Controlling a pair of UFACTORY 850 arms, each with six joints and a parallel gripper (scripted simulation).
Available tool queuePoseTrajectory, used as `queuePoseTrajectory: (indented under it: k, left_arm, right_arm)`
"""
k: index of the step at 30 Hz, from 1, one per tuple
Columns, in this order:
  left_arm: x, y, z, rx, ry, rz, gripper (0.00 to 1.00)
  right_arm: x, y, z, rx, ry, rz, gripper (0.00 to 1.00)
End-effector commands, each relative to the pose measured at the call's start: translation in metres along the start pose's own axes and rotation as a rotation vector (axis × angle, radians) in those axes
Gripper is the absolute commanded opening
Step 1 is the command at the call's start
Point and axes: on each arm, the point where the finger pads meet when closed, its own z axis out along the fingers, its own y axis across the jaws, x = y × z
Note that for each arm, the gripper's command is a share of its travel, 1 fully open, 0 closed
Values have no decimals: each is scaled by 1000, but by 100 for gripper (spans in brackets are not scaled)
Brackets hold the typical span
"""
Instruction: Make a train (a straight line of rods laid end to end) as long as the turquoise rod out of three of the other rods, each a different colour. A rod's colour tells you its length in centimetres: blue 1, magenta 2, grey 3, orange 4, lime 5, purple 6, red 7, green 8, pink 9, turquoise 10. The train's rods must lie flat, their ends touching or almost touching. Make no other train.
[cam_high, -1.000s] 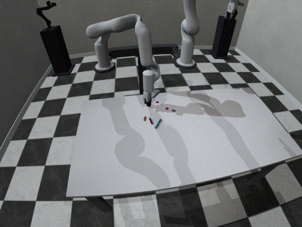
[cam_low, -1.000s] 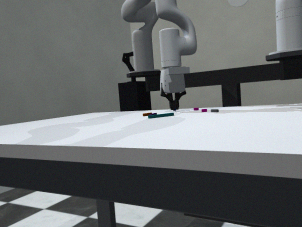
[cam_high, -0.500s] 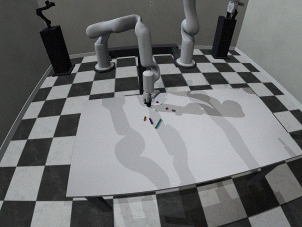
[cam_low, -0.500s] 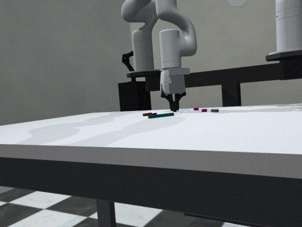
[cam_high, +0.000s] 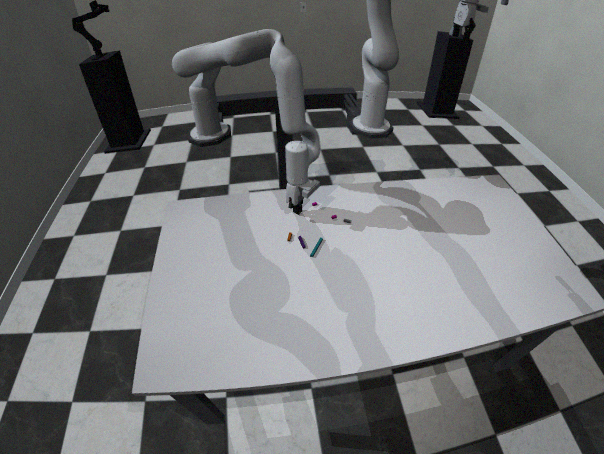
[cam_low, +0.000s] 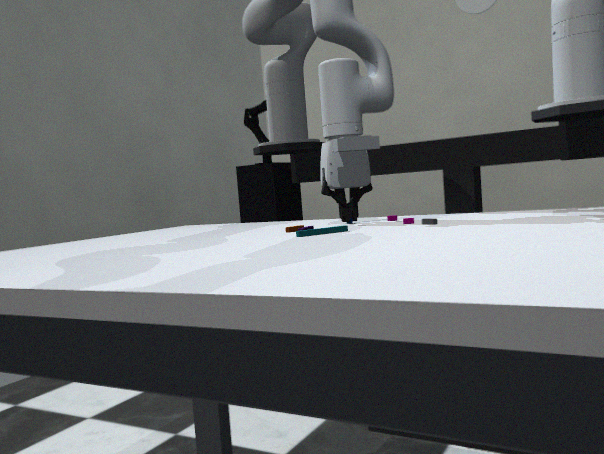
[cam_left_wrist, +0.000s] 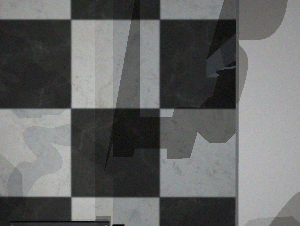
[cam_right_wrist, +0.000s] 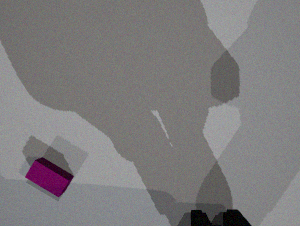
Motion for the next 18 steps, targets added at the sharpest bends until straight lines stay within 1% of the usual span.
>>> queuePoseTrajectory:
  k: [1,14,15,17,18]
  left_arm:
    - [0,0,-1,0,2,0,100]
    - [0,0,-1,0,2,0,100]
    - [0,0,-1,0,2,0,100]
    - [0,0,-1,0,2,0,100]
    - [0,0,-1,0,2,0,100]
  right_arm:
    - [1,0,-1,0,2,0,6]
    - [1,0,-1,0,2,0,6]
    - [1,0,-1,0,2,0,10]
    - [1,0,-1,0,2,0,10]
    - [1,0,-1,0,2,0,14]
